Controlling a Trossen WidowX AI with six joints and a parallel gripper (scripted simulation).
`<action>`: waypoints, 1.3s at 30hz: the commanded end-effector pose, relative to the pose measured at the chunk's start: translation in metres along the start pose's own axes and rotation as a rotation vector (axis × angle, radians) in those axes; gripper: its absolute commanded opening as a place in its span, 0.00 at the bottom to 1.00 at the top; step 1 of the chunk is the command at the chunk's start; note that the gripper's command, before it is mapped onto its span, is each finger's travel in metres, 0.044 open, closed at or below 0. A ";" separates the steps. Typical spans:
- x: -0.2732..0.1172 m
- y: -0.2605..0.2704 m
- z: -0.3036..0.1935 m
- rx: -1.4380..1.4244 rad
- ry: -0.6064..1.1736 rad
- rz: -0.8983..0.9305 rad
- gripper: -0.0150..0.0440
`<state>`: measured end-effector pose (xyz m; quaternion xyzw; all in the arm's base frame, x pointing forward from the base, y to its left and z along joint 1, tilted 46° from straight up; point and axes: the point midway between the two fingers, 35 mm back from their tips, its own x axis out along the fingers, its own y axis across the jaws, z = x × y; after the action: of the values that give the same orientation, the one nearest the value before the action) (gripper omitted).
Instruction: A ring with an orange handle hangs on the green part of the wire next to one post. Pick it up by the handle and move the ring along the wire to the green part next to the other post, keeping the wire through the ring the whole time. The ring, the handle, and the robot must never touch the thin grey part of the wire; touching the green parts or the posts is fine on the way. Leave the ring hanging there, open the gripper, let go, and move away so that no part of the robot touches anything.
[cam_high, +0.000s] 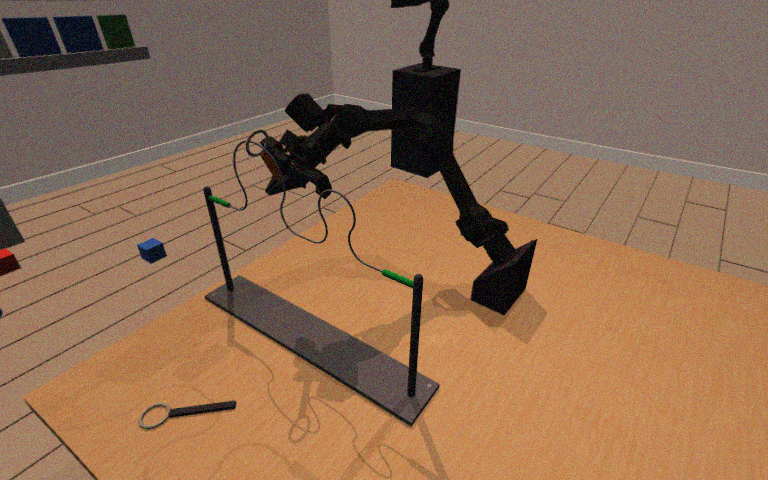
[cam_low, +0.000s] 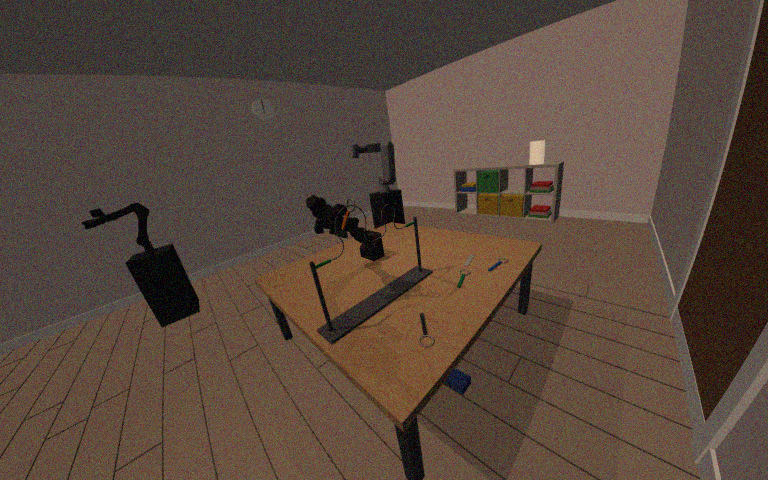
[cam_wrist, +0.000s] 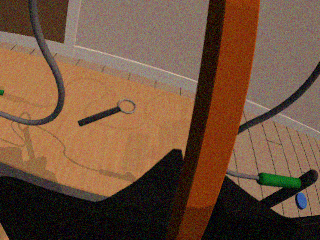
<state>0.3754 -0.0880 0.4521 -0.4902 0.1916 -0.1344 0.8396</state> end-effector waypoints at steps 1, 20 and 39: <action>0.000 0.000 -0.002 -0.064 0.002 -0.033 0.00; 0.000 -0.010 0.000 -0.285 -0.018 -0.166 0.00; -0.001 -0.018 0.003 -0.470 -0.038 -0.279 0.00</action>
<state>0.3748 -0.0945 0.4714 -0.6810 0.1360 -0.1915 0.6936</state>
